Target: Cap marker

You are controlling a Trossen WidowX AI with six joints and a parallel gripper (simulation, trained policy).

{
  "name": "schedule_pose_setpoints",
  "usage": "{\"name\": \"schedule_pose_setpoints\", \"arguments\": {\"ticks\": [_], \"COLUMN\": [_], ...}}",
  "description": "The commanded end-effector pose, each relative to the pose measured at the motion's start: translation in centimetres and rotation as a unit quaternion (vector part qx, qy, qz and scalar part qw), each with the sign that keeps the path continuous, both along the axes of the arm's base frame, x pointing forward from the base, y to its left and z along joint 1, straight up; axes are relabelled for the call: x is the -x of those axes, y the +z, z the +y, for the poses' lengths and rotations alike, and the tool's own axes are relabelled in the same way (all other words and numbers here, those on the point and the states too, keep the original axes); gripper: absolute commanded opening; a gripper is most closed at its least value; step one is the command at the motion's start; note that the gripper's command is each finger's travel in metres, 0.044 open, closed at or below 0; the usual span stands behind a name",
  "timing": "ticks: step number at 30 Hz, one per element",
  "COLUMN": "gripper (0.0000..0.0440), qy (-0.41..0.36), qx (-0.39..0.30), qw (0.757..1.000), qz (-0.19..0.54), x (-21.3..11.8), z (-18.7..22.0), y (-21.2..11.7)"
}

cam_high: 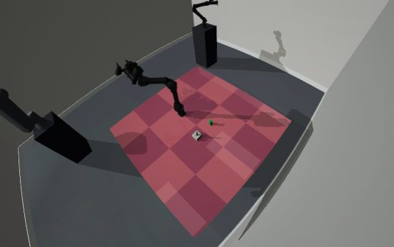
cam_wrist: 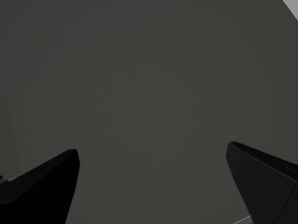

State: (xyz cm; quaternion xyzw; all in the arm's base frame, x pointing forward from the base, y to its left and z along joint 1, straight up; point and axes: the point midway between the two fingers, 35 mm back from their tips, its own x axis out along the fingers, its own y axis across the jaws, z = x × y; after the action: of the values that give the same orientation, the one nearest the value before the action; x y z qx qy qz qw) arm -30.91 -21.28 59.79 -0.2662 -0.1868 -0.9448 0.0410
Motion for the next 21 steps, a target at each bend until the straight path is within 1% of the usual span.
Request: {"name": "schedule_pose_setpoints", "arguments": {"ticks": [1, 7, 9, 12, 21], "gripper": [0.0374, 0.0219, 0.0177, 0.0175, 0.0198], "qy": [0.004, 0.038, 0.05, 0.067, 0.112], "qx": [-0.001, -0.004, -0.006, -0.01, -0.025], "qw": [1.0, 0.999, 0.999, 0.998, 0.993], "qz": [-0.002, -0.011, -0.014, -0.019, -0.038], "x": [-0.1, -1.3, -1.8, -2.4, -4.5], "z": [-0.3, -2.1, -2.7, -3.6, -6.1], "y": [-0.1, -0.3, -0.5, -0.6, -1.3]}}
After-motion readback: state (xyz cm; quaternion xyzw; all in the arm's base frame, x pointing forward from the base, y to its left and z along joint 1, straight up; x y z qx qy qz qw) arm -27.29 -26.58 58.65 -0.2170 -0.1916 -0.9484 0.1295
